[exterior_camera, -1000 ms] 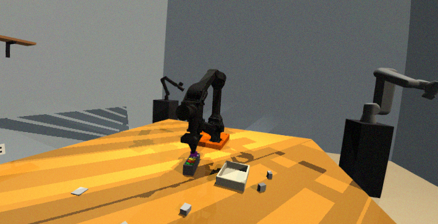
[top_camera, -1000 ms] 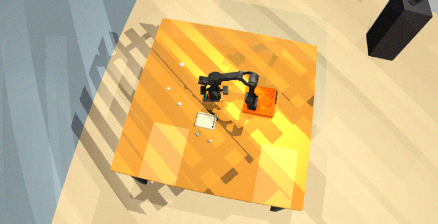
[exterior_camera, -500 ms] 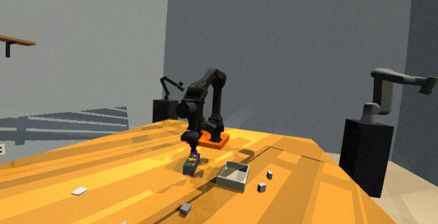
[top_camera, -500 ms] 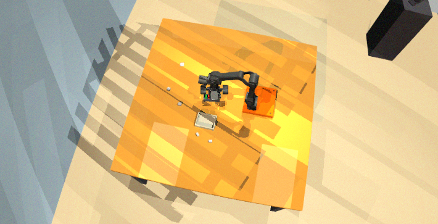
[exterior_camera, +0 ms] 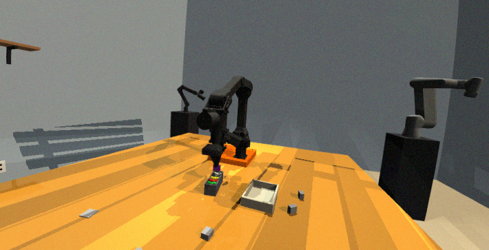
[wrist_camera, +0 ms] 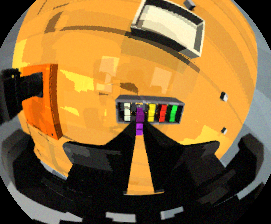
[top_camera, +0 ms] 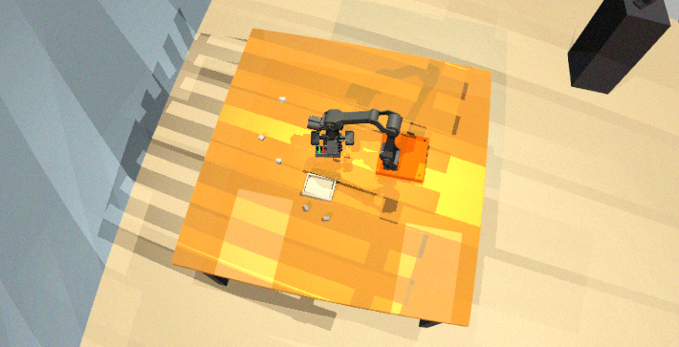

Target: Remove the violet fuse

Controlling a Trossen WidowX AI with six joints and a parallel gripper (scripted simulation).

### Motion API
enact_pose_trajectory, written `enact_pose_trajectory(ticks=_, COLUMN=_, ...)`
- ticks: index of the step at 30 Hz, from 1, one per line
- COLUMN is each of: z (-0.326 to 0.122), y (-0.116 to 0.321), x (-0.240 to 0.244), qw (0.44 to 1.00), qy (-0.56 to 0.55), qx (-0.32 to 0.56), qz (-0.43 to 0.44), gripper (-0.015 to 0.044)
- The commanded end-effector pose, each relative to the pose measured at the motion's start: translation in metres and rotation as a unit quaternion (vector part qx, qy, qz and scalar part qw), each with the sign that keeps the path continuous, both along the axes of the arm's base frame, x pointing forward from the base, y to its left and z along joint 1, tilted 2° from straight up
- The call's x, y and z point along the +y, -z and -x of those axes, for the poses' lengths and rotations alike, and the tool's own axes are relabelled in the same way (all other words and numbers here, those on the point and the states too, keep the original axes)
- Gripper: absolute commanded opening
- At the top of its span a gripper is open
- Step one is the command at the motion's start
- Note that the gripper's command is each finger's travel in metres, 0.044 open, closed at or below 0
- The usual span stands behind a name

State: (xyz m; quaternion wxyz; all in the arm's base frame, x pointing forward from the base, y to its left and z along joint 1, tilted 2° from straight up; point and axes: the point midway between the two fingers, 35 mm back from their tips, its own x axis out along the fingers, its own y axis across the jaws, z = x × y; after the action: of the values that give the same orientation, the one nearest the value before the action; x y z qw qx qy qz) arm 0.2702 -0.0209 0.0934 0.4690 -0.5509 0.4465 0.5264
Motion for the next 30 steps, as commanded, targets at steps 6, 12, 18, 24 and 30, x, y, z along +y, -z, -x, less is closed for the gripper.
enact_pose_trajectory(ticks=6, z=-0.001, y=-0.017, x=0.000, qw=1.000, qy=-0.001, qx=-0.005, qz=-0.001, gripper=0.0000)
enact_pose_trajectory(ticks=12, z=0.000, y=-0.021, x=0.000, qw=1.000, qy=-0.001, qx=-0.005, qz=-0.001, gripper=0.0000)
enact_pose_trajectory(ticks=18, z=-0.008, y=-0.022, x=0.016, qw=1.000, qy=-0.001, qx=-0.006, qz=-0.002, gripper=0.0000)
enact_pose_trajectory(ticks=24, z=-0.019, y=-0.024, x=0.045, qw=1.000, qy=-0.001, qx=-0.006, qz=-0.003, gripper=0.0000)
enact_pose_trajectory(ticks=30, z=-0.026, y=-0.025, x=0.076, qw=1.000, qy=-0.001, qx=-0.006, qz=-0.004, gripper=0.0000)
